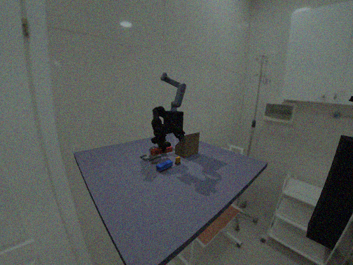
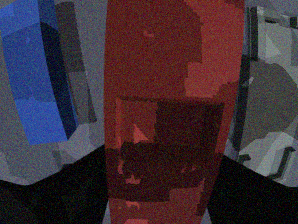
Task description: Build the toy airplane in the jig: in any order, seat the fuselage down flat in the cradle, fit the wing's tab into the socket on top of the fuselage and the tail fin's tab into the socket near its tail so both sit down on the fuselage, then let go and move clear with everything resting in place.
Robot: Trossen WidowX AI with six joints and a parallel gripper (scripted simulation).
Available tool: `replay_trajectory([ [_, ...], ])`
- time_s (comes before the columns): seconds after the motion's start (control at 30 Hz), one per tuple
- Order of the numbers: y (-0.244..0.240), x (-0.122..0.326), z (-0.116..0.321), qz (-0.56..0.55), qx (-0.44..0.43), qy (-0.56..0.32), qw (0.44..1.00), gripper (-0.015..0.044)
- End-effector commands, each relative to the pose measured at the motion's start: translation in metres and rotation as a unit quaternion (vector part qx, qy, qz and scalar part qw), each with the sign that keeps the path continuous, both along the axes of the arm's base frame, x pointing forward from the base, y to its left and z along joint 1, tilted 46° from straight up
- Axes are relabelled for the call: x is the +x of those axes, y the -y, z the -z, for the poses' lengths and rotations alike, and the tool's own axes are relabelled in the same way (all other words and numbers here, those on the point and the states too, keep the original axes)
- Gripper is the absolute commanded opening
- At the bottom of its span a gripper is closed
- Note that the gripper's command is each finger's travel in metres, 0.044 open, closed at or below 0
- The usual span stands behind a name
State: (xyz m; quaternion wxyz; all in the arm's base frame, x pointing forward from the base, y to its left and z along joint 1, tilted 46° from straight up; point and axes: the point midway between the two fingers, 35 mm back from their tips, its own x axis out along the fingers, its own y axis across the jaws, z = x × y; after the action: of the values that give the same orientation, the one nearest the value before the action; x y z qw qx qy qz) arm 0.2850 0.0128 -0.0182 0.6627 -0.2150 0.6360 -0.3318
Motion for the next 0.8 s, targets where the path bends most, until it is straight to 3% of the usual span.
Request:
replay_trajectory([
  [0.0,-0.008,0.001,-0.008,0.003,0.003,0.005,1.000,0.0000],
  [0.37,-0.026,-0.003,-0.029,0.003,0.000,0.004,1.000,0.0000],
  [0.77,0.009,-0.001,-0.043,-0.009,0.009,-0.010,1.000,0.0000],
])
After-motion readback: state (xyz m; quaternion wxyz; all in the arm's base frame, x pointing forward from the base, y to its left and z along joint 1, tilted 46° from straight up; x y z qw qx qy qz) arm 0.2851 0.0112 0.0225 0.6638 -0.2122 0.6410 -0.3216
